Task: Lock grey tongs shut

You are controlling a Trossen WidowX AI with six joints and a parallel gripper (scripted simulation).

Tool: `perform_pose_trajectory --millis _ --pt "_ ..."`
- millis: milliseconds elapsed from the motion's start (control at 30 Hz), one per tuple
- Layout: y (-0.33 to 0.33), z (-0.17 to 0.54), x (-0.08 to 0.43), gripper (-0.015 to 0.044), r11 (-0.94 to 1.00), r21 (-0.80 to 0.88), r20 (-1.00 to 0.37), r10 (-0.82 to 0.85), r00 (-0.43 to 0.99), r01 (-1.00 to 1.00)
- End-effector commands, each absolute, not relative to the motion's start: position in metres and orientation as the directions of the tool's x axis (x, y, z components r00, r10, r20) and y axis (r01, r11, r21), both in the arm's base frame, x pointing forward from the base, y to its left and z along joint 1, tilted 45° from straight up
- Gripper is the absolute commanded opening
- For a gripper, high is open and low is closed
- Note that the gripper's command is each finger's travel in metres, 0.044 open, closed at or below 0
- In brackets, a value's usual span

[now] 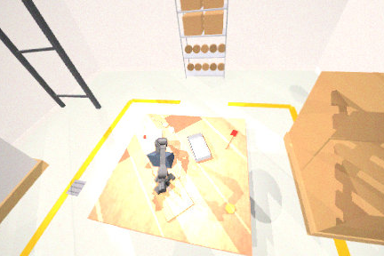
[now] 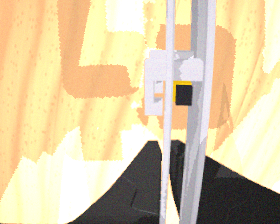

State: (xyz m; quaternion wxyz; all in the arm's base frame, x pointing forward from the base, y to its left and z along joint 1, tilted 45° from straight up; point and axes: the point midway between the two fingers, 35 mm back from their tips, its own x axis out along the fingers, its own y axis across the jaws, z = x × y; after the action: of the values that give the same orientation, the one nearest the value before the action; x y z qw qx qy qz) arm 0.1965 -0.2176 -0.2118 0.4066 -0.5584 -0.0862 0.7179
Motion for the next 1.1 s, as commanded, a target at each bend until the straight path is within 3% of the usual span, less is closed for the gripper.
perform_pose_trajectory --millis 0,667,1067 --pt "-0.214 -0.215 0.197 -0.015 -0.652 -0.577 -0.733 0.679 -0.04 -0.492" --pt "-0.194 -0.233 0.193 -0.015 -0.651 -0.578 -0.732 0.68 -0.04 -0.491" --pt "-0.193 -0.232 0.192 0.0165 -0.653 -0.58 -0.73 0.682 -0.046 -0.488"
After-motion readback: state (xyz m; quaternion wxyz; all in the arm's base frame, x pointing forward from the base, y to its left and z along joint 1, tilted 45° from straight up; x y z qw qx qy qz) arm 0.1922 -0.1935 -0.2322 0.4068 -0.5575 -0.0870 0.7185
